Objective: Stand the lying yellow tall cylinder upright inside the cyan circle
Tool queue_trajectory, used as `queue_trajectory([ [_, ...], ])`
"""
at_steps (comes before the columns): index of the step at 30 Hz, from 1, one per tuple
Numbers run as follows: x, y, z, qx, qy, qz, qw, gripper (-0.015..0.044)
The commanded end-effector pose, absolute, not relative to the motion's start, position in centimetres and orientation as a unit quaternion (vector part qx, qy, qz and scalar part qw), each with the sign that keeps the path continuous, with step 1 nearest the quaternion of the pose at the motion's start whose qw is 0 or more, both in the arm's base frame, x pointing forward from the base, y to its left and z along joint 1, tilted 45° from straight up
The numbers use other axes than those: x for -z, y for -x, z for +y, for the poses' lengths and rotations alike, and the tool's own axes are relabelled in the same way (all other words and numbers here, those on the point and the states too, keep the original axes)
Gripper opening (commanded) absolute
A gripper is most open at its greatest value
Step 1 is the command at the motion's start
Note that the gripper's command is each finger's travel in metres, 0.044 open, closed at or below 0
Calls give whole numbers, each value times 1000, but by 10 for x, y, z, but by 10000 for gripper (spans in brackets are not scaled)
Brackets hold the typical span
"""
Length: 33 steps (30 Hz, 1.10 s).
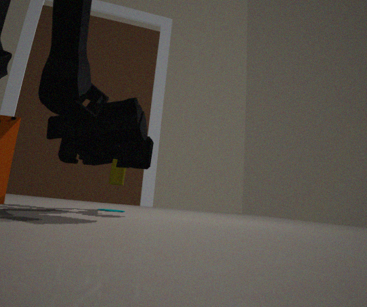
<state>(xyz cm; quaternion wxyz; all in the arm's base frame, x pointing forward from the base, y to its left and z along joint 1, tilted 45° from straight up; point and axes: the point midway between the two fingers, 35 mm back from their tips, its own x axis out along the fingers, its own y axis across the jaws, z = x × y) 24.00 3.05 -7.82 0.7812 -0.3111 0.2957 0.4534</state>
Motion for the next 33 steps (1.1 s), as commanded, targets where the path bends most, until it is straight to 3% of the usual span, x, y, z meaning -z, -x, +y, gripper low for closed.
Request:
queue_trajectory([
  [1,86,-239,23,-455,312,291,781,105],
  [30,121,-229,-7,-453,307,294,783,105],
  [33,121,-229,-7,-453,307,294,783,184],
])
